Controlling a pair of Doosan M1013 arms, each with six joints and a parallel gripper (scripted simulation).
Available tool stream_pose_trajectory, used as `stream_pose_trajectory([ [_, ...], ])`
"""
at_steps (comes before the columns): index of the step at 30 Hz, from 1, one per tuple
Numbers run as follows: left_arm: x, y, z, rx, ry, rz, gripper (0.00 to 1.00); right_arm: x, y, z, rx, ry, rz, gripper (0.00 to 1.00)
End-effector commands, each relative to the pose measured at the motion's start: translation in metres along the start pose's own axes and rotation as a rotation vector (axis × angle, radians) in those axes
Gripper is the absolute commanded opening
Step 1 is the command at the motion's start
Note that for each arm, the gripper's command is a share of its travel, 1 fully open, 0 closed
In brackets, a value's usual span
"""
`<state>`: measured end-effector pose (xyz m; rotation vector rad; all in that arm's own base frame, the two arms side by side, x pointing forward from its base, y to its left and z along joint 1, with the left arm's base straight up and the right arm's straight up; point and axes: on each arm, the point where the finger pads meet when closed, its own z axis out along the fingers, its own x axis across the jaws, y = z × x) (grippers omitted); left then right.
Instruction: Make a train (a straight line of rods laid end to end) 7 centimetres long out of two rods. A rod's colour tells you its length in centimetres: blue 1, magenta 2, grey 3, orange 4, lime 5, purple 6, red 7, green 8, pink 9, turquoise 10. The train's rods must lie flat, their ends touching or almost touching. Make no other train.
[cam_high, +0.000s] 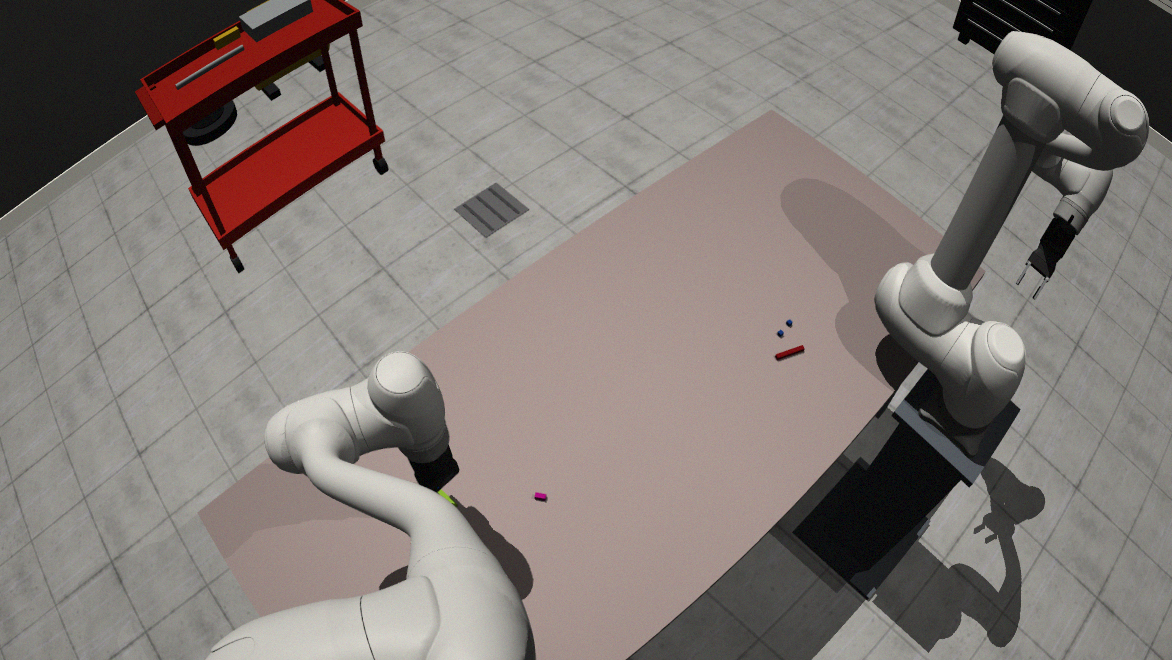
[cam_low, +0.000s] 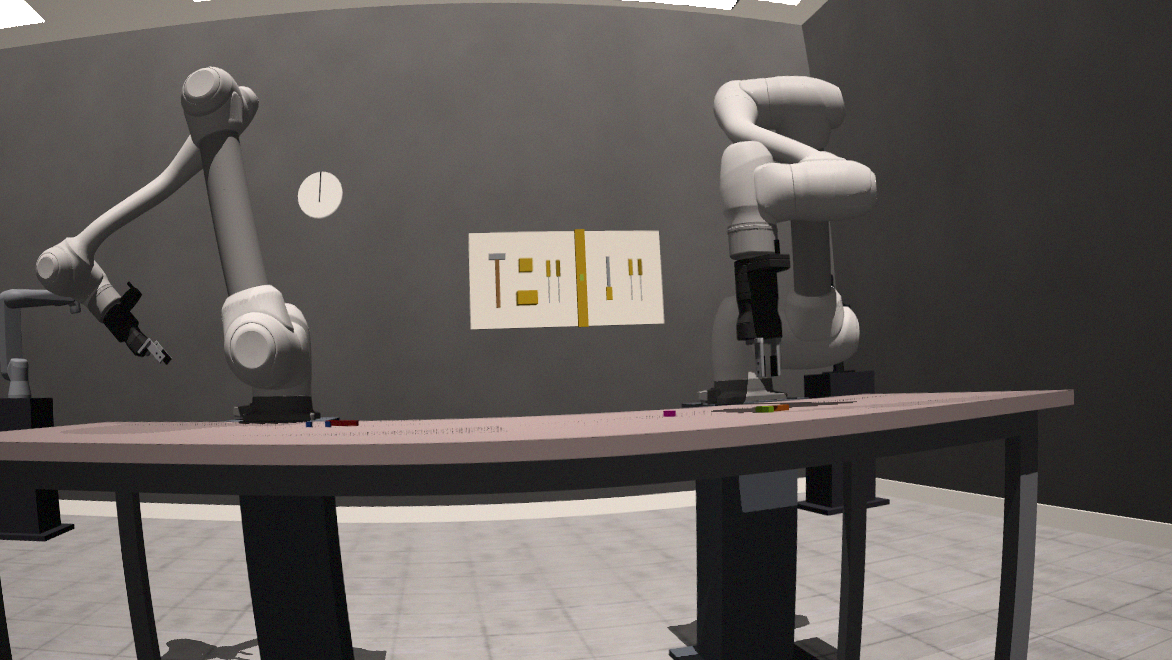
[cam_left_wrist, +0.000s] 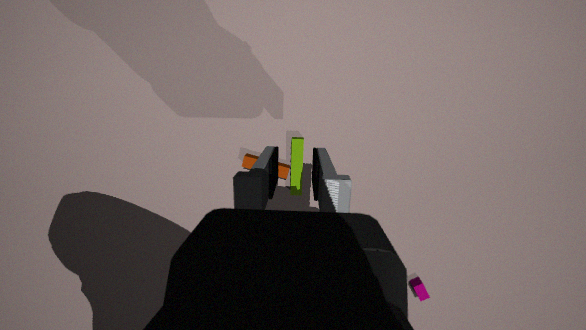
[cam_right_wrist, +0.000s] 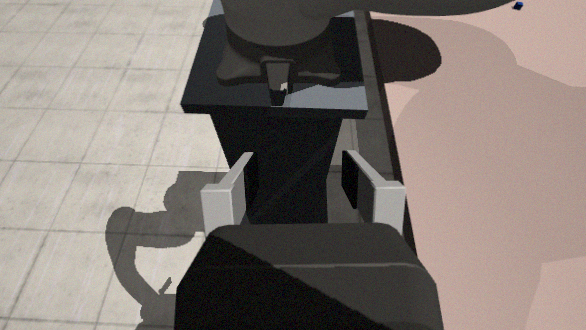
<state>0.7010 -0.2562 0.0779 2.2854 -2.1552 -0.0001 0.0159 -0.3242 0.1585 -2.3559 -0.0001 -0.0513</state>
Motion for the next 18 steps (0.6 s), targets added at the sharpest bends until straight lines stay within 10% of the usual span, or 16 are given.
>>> stream_pose_trajectory([
  [1,0.0,0.0,0.001,0.002,0.0,0.0,0.54,0.0,0.0,0.0,-0.001,0.0,0.0,1.0],
  [18,0.0,-0.001,0.024,0.002,0.0,0.0,0.54,0.0,0.0,0.0,-0.001,0.0,0.0,1.0],
])
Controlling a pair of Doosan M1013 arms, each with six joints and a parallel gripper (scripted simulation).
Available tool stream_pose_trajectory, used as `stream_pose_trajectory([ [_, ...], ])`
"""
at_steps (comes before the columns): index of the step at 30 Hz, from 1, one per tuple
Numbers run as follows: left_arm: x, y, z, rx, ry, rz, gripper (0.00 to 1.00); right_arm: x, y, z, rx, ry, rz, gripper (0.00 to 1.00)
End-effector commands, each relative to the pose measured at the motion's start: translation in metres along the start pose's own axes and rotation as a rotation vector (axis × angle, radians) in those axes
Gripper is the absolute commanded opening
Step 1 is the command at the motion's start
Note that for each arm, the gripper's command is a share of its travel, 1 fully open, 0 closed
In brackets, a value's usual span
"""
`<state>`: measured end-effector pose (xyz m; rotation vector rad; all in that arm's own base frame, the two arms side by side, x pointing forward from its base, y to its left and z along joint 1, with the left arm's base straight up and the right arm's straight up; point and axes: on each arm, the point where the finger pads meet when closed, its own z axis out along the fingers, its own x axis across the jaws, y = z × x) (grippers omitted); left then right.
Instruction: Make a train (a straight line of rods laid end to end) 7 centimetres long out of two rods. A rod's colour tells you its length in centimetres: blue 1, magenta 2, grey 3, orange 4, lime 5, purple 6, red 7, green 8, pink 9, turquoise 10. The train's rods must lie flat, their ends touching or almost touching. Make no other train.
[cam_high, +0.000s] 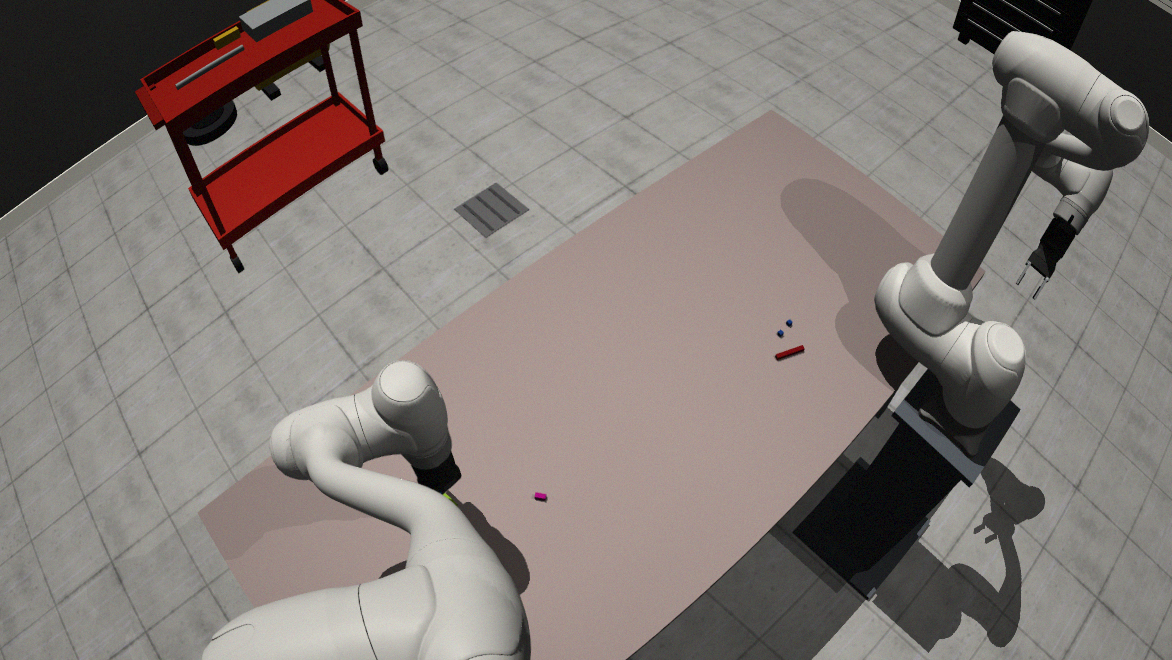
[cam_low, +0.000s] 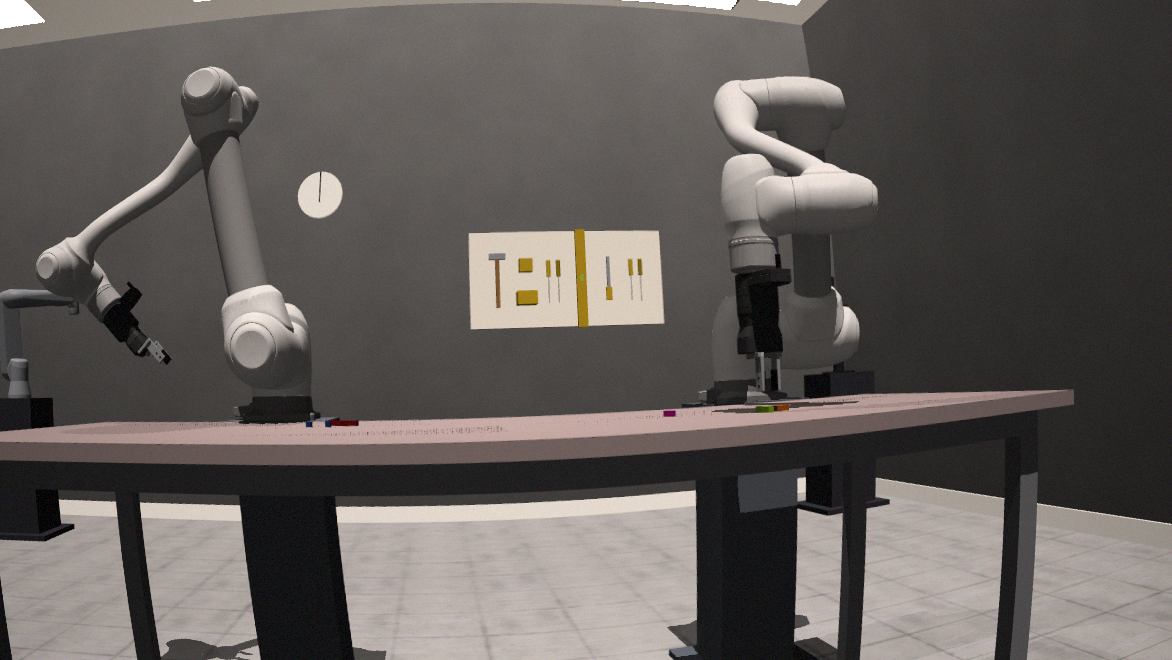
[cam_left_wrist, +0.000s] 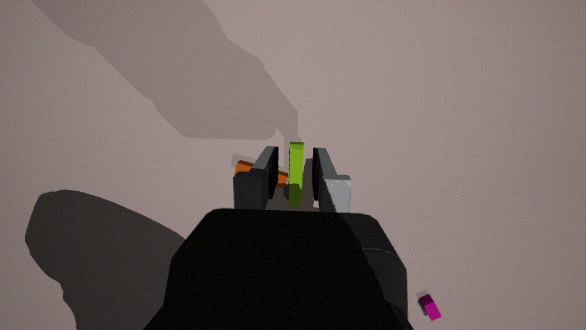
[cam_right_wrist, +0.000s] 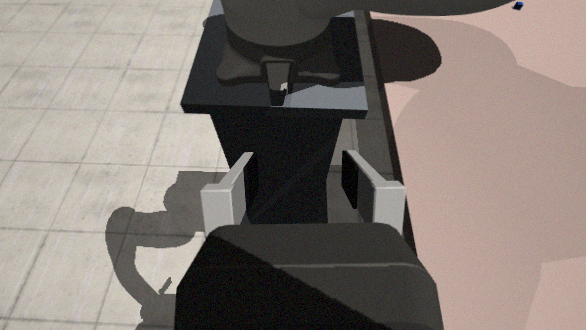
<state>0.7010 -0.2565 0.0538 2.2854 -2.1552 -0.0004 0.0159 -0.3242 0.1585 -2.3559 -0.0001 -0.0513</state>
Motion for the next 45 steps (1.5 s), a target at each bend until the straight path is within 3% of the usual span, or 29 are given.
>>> stream_pose_trajectory([
  [1,0.0,-0.001,0.0,0.002,0.0,0.0,0.54,0.0,0.0,0.0,-0.001,0.0,0.0,1.0],
  [16,0.0,-0.001,0.016,0.002,0.0,0.0,0.54,0.0,0.0,0.0,-0.001,0.0,0.0,1.0],
  [45,0.0,-0.001,0.019,0.002,0.0,0.0,0.54,0.0,0.0,0.0,-0.001,0.0,0.0,1.0],
])
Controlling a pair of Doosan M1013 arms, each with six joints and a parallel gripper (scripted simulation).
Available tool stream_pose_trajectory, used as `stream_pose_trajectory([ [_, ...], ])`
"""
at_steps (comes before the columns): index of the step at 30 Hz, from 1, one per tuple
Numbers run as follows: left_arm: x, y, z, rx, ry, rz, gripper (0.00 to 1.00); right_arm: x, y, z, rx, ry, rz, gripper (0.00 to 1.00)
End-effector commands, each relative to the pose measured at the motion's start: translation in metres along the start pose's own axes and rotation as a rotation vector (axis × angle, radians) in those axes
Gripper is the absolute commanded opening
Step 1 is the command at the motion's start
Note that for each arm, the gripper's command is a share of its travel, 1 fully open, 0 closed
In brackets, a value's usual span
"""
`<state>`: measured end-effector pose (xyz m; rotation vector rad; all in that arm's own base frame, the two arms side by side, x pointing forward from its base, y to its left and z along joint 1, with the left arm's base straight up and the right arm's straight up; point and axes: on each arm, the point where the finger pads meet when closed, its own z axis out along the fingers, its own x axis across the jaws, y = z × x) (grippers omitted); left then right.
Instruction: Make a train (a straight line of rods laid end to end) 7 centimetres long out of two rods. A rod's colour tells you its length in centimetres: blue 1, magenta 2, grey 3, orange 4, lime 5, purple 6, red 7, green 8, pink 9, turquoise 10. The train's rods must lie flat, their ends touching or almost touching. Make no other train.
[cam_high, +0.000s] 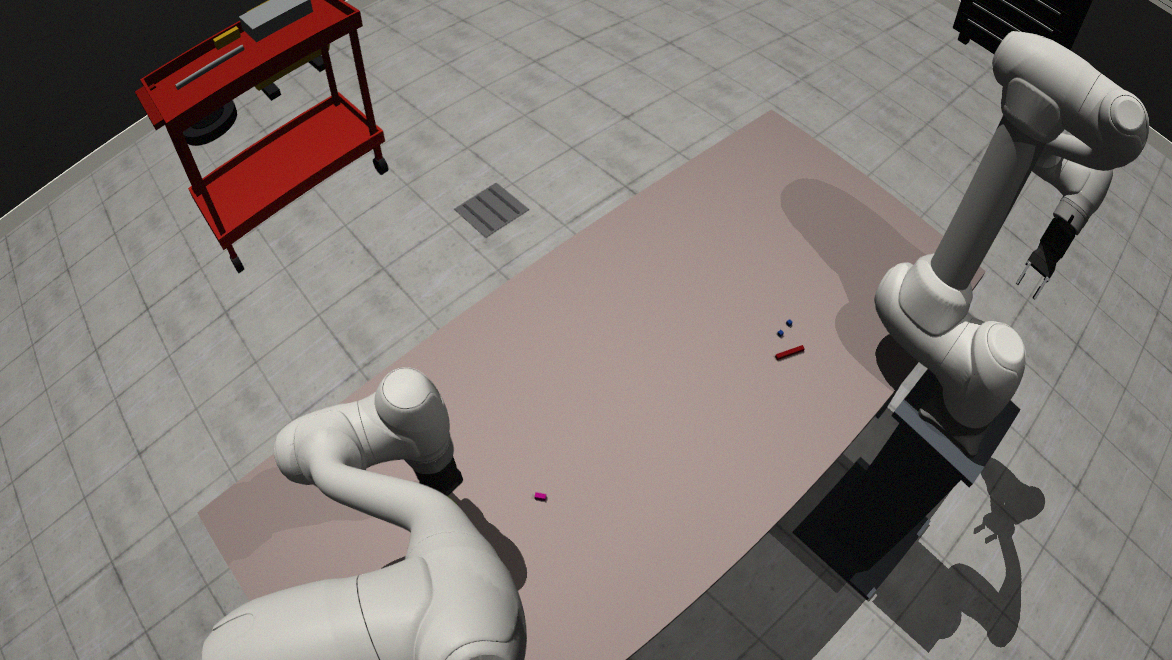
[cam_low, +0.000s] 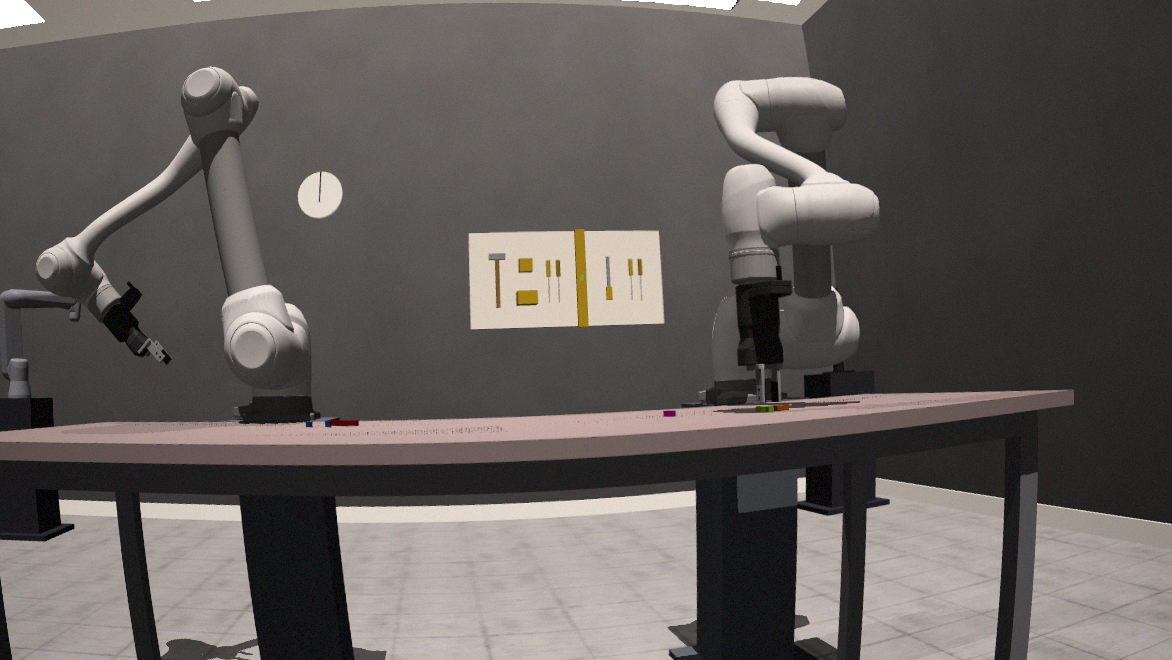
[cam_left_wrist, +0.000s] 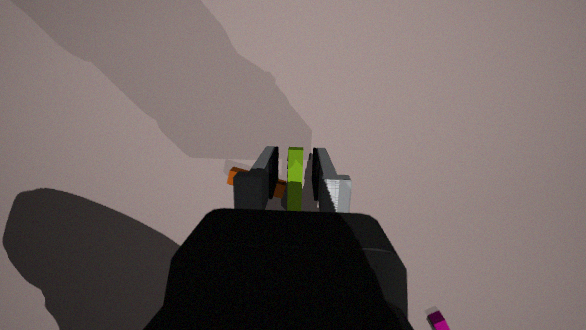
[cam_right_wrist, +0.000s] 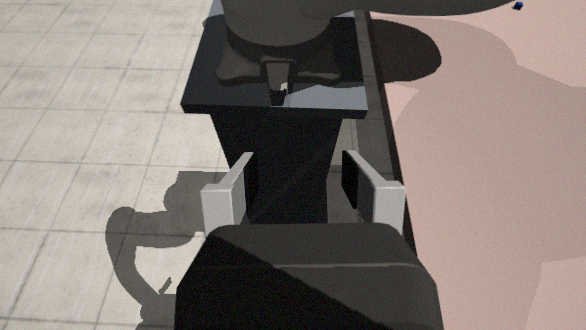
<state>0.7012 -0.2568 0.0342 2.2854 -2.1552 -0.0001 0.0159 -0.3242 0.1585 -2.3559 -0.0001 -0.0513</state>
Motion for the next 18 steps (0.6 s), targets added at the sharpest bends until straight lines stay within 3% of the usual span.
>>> stream_pose_trajectory([
  [1,0.0,0.0,0.0,0.001,0.0,0.0,0.54,0.0,0.0,0.0,-0.001,0.0,0.0,1.0],
  [18,0.0,0.0,0.012,0.001,0.0,0.0,0.54,0.0,0.0,0.0,-0.001,0.0,0.0,1.0],
])
